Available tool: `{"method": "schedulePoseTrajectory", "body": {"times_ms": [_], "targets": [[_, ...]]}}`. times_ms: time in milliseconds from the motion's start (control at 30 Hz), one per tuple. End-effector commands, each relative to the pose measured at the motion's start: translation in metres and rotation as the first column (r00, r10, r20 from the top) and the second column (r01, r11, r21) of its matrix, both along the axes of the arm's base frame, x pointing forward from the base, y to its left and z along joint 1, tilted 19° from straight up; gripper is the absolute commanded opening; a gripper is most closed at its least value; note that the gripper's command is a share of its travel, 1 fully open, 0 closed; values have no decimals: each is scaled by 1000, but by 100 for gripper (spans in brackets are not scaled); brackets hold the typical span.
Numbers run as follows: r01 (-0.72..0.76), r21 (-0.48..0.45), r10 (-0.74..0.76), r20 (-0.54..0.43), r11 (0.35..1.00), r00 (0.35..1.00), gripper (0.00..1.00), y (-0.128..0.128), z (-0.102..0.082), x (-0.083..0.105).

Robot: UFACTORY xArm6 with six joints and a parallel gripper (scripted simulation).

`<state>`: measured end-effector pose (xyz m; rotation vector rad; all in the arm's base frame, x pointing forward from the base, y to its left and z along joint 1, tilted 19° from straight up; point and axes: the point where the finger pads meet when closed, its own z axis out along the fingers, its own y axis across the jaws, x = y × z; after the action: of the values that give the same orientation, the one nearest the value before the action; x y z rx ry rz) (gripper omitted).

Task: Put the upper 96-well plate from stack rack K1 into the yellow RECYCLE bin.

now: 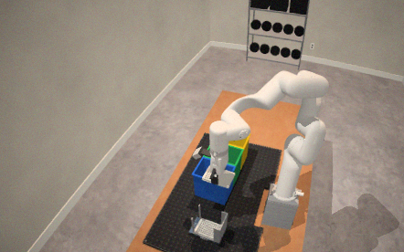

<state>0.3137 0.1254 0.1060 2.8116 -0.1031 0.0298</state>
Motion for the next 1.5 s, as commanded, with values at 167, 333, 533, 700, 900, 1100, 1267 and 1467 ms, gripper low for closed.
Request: {"method": "schedulePoseTrajectory", "body": {"times_ms": [167,333,533,700,900,1100,1267,1467], "targets": [[-1,3,1,3,1000,1000,0,-24,9,3],[-1,3,1,3,1000,1000,0,-40,14,5],[-1,3,1,3,1000,1000,0,-59,19,6],[-1,3,1,3,1000,1000,0,-68,22,7],[-1,2,1,4,1000,1000,0,-87,28,9],[-1,2,1,4,1000,1000,0,-107,34,10],[-1,2,1,4,1000,1000,0,-116,37,11],[-1,2,1,4,1000,1000,0,-135,42,12]]}}
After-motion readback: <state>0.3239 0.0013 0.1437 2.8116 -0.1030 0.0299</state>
